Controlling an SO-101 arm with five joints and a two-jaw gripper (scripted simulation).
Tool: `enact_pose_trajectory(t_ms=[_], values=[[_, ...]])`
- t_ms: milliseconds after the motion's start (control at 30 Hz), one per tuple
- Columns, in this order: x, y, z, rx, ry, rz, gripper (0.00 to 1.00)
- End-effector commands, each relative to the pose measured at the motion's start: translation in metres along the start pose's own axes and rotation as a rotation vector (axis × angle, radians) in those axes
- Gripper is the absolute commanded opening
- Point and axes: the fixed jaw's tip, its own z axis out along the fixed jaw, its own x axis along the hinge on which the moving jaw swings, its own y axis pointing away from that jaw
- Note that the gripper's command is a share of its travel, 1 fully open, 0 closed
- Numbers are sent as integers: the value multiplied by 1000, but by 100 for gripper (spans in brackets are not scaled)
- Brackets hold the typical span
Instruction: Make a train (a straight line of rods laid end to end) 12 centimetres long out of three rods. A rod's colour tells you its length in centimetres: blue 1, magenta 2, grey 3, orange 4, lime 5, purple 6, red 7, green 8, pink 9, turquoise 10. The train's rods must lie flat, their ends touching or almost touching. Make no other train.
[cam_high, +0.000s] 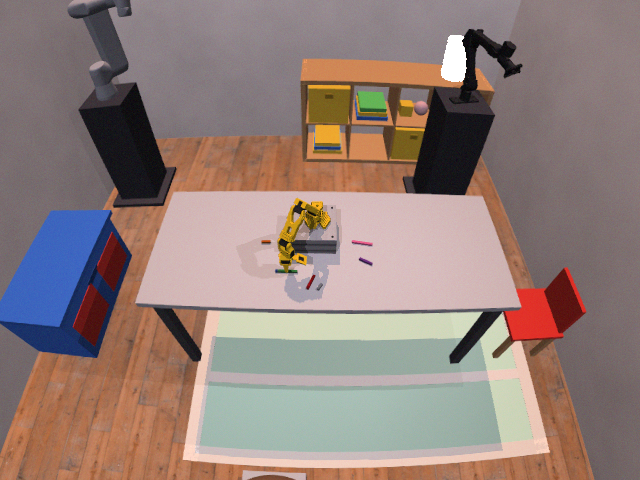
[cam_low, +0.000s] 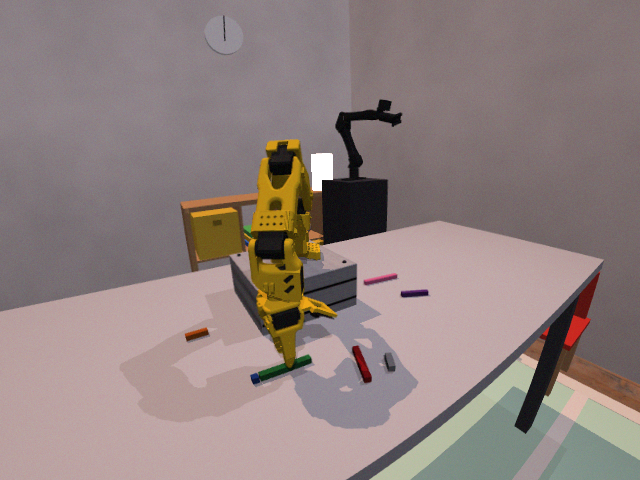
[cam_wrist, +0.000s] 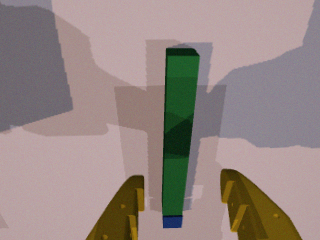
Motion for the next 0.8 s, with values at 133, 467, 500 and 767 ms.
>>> enact_pose_trajectory(t_ms=[133,467,500,767], values=[[0,2,-4,-3,-4,1,17],[0,2,-10,-3,-4,1,17],[0,2,-12,-3,-4,1,17],[0,2,-23,-3,-4,1,17]])
